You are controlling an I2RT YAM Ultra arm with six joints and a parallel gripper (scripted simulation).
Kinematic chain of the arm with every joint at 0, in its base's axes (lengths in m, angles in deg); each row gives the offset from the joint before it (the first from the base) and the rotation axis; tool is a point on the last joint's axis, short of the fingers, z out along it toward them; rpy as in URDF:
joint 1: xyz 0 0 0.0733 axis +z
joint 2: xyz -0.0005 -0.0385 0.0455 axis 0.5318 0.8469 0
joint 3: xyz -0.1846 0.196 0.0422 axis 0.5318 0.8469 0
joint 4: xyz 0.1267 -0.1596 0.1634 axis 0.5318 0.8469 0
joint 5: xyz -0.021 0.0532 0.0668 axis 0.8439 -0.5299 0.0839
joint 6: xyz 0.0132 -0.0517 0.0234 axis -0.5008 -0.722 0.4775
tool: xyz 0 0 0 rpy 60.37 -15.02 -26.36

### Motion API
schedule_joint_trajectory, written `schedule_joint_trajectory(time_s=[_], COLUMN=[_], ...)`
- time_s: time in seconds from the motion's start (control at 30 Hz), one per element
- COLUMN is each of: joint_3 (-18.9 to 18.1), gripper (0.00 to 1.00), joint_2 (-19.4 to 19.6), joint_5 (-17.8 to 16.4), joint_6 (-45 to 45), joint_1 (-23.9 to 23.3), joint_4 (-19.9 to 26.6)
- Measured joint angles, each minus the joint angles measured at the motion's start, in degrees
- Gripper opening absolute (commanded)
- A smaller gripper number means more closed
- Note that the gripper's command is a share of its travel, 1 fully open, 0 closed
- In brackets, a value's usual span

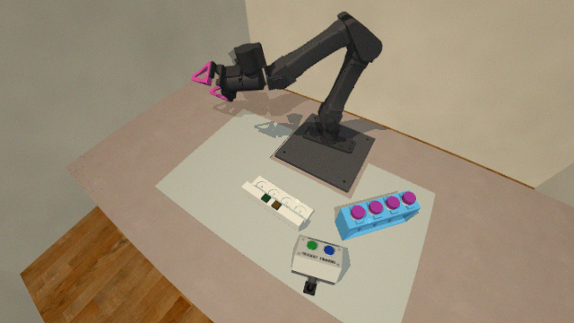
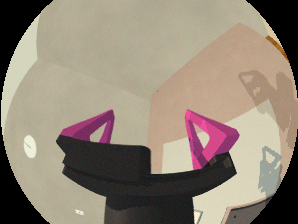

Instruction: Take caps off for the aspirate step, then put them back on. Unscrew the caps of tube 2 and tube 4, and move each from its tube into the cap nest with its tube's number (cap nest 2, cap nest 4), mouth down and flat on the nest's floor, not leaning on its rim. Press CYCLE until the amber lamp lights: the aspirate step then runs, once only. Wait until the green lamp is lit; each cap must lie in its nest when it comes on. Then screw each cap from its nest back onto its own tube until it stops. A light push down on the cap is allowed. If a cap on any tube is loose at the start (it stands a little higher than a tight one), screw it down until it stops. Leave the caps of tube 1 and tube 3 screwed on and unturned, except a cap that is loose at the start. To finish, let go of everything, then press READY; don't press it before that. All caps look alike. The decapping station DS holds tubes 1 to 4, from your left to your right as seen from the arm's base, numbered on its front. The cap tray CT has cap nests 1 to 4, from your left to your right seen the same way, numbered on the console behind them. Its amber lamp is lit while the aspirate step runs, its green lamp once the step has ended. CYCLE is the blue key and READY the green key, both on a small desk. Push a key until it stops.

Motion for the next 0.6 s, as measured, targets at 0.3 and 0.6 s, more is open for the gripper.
schedule_joint_trajectory(time_s=[0.3,0.6], joint_3=[0.00,0.00], gripper=[1.00,0.49], joint_2=[0.00,0.00], joint_5=[0.00,0.00], joint_6=[0.00,0.00], joint_1=[0.00,0.00], joint_4=[-0.02,-0.04])
